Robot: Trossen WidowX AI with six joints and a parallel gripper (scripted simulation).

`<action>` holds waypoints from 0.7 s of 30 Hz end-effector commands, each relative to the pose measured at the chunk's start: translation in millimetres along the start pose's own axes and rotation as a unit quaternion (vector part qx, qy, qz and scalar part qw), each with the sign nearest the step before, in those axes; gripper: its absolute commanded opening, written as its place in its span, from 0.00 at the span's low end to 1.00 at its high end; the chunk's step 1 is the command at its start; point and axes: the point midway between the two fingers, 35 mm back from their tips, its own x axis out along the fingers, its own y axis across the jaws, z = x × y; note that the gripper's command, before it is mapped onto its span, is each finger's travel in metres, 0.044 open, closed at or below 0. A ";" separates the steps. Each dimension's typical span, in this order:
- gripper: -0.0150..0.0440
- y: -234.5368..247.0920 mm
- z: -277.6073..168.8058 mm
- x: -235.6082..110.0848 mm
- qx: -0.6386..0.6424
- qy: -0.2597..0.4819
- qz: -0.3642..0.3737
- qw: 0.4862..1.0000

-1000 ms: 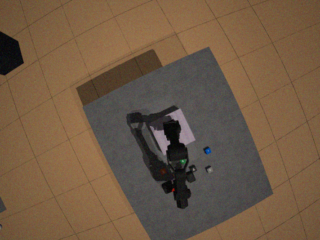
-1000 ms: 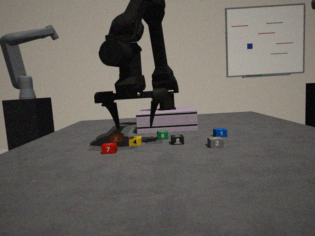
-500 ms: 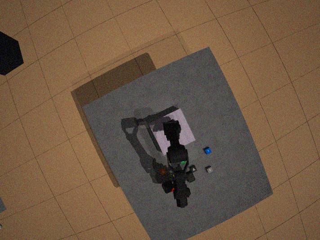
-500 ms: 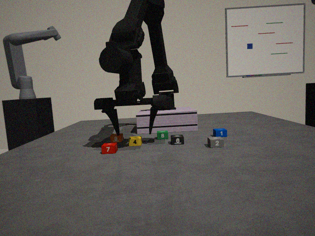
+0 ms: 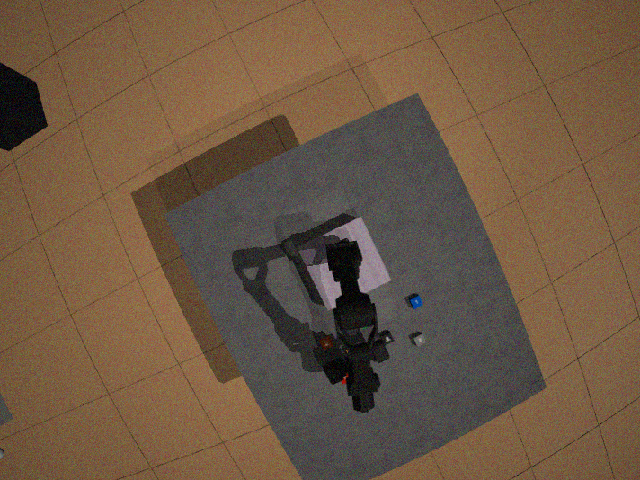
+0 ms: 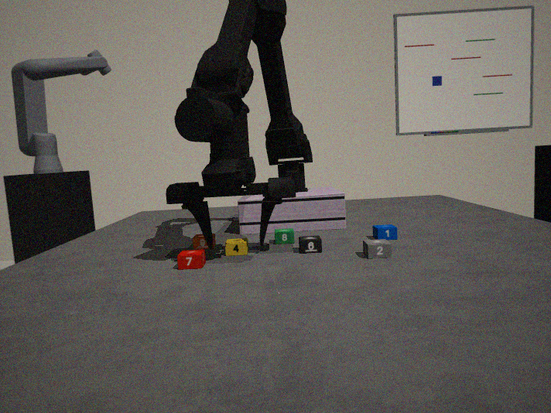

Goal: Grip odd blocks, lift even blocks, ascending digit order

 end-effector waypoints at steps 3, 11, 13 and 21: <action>0.53 0.2 -1.1 3.4 -0.002 0.004 0.001 1.000; 0.46 0.2 -1.1 3.4 -0.002 0.004 0.001 1.000; 0.46 0.2 -1.1 3.4 -0.002 0.004 0.001 1.000; 0.46 0.2 -1.1 3.4 -0.002 0.004 0.001 1.000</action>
